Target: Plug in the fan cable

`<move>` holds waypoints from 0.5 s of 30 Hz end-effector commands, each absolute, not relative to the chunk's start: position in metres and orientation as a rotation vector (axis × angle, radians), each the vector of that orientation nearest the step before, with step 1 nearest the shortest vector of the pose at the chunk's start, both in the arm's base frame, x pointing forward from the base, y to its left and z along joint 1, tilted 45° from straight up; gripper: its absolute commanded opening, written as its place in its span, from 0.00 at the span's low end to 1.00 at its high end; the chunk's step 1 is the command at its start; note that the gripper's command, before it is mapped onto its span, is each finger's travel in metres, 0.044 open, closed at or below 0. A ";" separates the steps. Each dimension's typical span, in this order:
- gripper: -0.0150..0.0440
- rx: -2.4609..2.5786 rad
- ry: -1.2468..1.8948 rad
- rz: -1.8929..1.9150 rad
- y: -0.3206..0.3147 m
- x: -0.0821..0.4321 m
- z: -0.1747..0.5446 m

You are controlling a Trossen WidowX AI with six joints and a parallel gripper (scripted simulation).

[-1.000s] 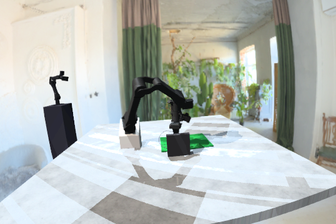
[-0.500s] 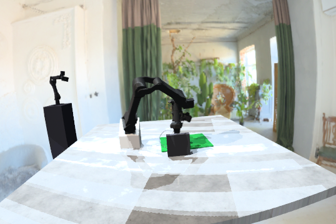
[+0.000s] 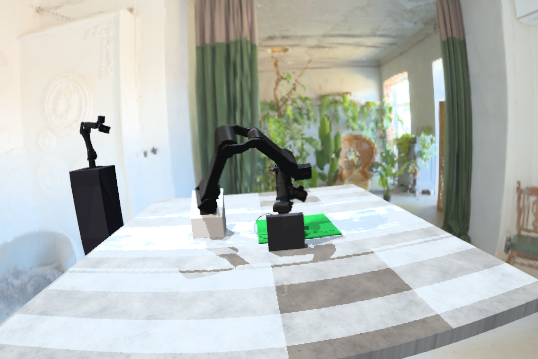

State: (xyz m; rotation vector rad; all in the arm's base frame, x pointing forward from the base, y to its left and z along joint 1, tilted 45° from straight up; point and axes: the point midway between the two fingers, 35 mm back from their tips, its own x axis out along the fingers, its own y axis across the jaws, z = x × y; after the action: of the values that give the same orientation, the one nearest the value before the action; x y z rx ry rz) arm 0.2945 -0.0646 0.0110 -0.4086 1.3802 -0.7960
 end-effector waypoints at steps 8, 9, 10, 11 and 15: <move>0.25 -0.417 1.381 -0.795 -0.066 0.296 0.012; 0.25 -0.417 1.381 -0.795 -0.066 0.296 0.012; 0.25 -0.417 1.381 -0.795 -0.066 0.296 0.012; 0.25 -0.417 1.381 -0.795 -0.066 0.296 0.012; 0.25 -0.417 1.381 -0.795 -0.067 0.296 0.012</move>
State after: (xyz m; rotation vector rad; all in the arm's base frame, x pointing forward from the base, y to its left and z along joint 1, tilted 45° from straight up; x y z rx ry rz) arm 0.2952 -0.0660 0.0115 -0.4118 1.3828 -0.7944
